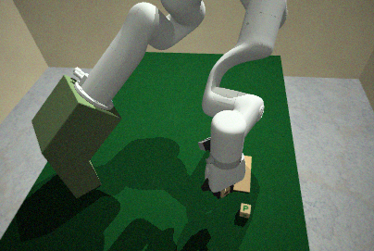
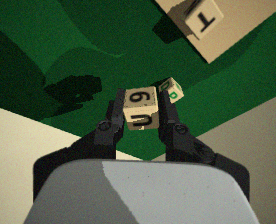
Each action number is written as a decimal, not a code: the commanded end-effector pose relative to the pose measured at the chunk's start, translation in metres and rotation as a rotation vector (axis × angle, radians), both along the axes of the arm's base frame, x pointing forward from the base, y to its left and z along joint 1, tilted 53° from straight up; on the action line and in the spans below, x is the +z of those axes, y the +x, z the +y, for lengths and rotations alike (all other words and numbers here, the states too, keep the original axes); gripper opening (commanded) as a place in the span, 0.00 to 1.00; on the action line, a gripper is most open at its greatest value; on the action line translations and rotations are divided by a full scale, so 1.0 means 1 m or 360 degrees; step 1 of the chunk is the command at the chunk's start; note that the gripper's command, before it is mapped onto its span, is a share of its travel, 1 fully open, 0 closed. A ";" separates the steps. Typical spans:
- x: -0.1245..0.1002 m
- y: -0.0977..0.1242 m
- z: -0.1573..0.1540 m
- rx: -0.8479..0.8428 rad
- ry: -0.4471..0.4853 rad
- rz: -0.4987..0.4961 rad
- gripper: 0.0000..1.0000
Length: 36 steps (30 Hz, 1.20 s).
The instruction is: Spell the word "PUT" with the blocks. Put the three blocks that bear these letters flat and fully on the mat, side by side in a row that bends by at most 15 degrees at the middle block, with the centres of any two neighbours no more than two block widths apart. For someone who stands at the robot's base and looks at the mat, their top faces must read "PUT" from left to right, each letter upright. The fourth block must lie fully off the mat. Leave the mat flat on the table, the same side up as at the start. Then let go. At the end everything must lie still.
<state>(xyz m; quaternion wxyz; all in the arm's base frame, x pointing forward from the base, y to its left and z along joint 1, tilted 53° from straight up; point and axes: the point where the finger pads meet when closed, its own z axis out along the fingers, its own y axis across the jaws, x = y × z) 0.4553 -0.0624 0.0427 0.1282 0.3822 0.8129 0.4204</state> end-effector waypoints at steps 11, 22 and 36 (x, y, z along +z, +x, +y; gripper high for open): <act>0.014 0.000 0.013 0.0330 -0.0301 -0.0332 0.27; 0.023 -0.001 0.024 0.0569 -0.0510 -0.0557 0.27; 0.035 -0.003 0.036 0.0862 -0.0765 -0.0833 0.27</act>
